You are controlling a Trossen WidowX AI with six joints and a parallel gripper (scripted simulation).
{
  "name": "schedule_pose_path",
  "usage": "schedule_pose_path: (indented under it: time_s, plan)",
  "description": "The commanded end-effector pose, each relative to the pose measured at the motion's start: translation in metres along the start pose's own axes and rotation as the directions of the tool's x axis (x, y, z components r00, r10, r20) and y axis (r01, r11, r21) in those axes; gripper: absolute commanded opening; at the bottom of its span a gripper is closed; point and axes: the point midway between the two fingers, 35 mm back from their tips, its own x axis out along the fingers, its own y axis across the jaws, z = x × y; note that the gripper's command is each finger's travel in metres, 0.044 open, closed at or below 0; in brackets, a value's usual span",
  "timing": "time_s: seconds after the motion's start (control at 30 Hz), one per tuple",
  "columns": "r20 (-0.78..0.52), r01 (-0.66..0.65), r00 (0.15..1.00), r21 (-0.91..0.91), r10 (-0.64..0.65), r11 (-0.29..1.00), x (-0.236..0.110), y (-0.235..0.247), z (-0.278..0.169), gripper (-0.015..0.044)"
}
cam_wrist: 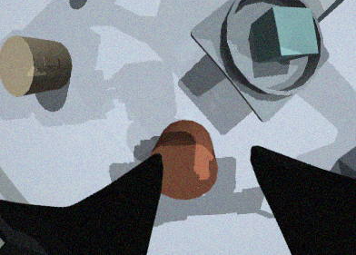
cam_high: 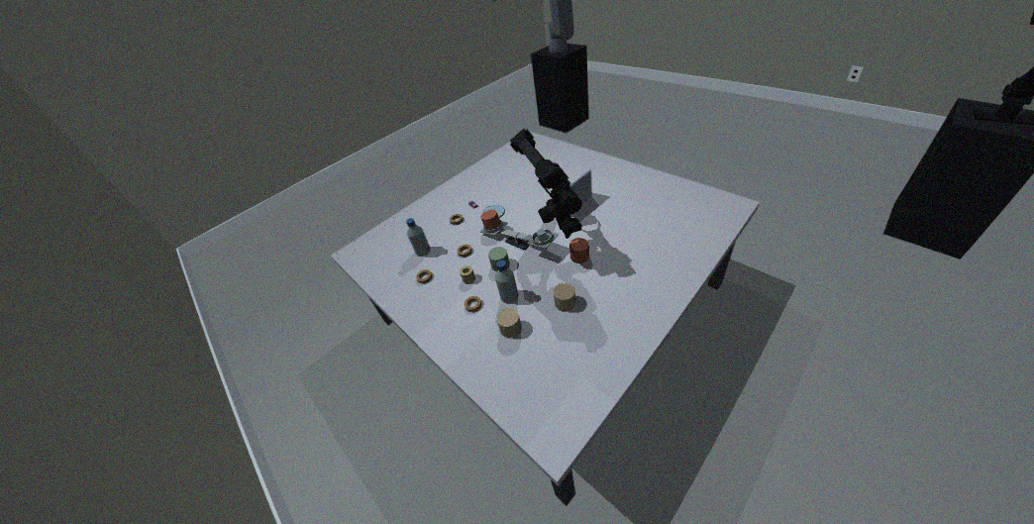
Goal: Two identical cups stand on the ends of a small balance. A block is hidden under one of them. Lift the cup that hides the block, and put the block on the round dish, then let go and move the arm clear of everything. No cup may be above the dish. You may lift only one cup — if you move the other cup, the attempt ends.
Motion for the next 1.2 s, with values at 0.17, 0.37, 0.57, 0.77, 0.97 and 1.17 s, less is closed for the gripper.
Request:
schedule_pose_path:
  time_s: [0.17, 0.37, 0.57, 0.77, 0.97, 1.17]
  plan:
    - [-0.002, 0.009, 1.0, -0.33, -0.011, 0.944, -0.005, -0.011, 0.016, 0.026]
    - [-0.006, 0.012, 1.0, -0.517, -0.017, 0.856, -0.007, -0.018, 0.025, 0.026]
    - [-0.01, 0.011, 1.0, -0.682, -0.024, 0.732, -0.009, -0.025, 0.034, 0.026]
    - [-0.013, 0.006, 0.999, -0.817, -0.03, 0.576, -0.011, -0.032, 0.043, 0.026]
    - [-0.017, -0.001, 0.999, -0.918, -0.037, 0.396, -0.012, -0.04, 0.052, 0.026]
    - [-0.022, -0.012, 0.999, -0.98, -0.044, 0.199, -0.014, -0.047, 0.061, 0.026]
